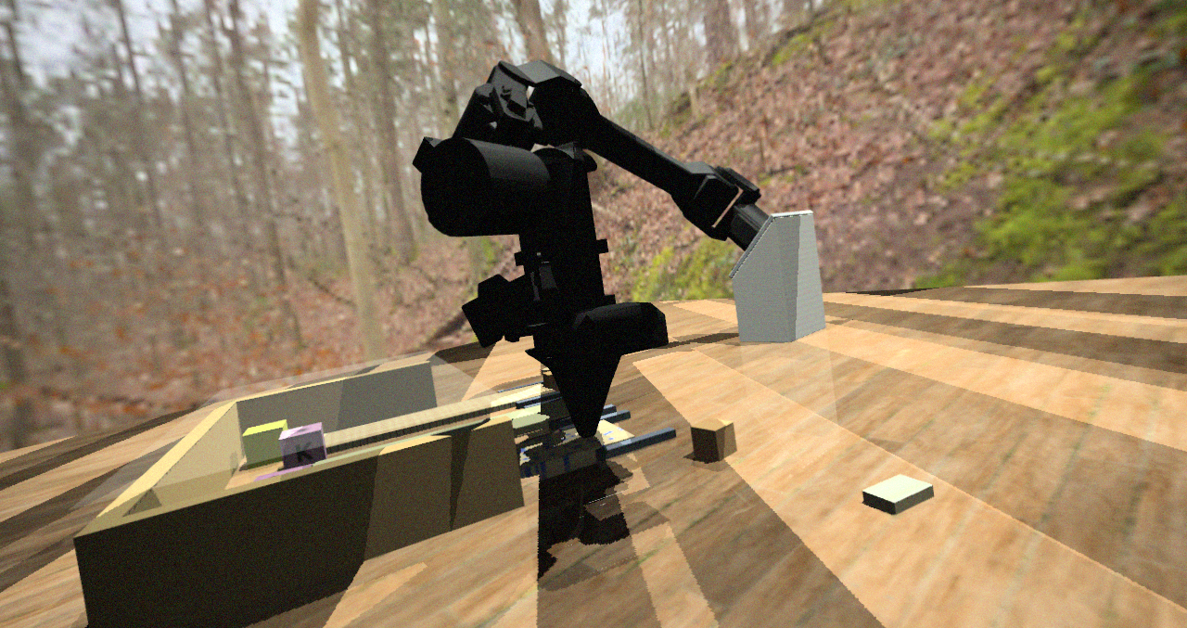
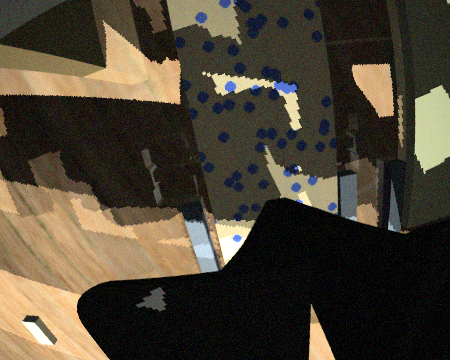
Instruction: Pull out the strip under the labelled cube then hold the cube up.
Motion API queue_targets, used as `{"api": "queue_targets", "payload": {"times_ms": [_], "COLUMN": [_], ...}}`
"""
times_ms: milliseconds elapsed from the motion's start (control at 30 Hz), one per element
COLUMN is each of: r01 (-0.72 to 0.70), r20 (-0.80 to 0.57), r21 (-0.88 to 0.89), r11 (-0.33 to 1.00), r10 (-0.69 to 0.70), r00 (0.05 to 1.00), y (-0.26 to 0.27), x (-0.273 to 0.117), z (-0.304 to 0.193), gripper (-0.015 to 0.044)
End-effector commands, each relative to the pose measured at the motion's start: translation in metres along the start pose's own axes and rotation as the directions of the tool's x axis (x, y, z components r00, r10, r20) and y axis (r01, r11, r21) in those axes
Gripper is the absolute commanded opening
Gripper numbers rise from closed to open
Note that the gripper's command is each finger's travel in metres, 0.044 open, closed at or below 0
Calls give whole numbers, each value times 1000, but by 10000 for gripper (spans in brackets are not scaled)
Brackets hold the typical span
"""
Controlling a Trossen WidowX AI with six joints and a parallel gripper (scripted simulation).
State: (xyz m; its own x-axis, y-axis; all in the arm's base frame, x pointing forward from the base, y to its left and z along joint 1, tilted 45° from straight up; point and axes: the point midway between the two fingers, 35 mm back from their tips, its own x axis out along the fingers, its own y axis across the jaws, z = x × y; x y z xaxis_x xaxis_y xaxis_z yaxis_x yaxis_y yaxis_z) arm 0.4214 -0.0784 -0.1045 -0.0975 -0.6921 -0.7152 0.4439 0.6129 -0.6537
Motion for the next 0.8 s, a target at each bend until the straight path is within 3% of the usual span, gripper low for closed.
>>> {"api": "queue_targets", "payload": {"times_ms": [0,767], "r01": [2,3], "r20": [3,3], "r21": [-1,-1], "r11": [1000,1000], "r10": [-2,-3], "r00": [1000,1000], "y": [0,0], "x": [1,3], "z": [1,2], "gripper": [0,0]}}
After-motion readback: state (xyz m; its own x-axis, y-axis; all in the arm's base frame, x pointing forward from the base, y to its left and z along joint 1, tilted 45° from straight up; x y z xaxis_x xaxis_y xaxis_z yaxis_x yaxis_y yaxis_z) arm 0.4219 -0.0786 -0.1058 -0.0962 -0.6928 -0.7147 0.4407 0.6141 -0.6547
